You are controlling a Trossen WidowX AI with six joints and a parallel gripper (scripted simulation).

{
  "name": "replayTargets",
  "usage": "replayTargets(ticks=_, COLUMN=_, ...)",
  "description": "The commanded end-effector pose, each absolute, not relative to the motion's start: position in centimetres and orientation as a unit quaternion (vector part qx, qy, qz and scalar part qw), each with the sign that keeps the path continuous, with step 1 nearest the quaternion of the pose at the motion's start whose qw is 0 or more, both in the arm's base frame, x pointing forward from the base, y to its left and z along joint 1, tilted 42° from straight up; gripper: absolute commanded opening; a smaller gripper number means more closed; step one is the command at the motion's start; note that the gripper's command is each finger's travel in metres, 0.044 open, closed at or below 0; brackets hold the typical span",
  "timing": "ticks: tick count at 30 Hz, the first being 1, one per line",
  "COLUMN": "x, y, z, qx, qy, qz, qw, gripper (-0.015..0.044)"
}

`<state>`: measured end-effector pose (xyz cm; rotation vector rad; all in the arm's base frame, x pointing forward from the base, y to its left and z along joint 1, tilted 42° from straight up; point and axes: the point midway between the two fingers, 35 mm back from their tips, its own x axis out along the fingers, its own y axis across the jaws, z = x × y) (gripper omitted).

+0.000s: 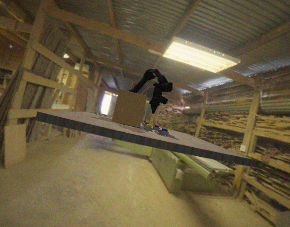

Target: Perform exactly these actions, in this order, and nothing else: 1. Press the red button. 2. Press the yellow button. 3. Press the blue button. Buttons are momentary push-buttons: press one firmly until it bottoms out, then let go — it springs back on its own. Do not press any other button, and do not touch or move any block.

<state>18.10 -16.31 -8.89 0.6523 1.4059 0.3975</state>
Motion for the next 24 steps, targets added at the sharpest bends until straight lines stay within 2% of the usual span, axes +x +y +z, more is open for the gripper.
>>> replayTargets(ticks=1, x=18.2, y=-12.6, z=-12.6, qx=0.303, qy=0.633, qz=0.191, qw=0.686, gripper=0.0020)
replayTargets(ticks=24, x=18.6, y=-10.6, z=-14.8, qx=0.303, qy=0.633, qz=0.191, qw=0.686, gripper=0.0020)
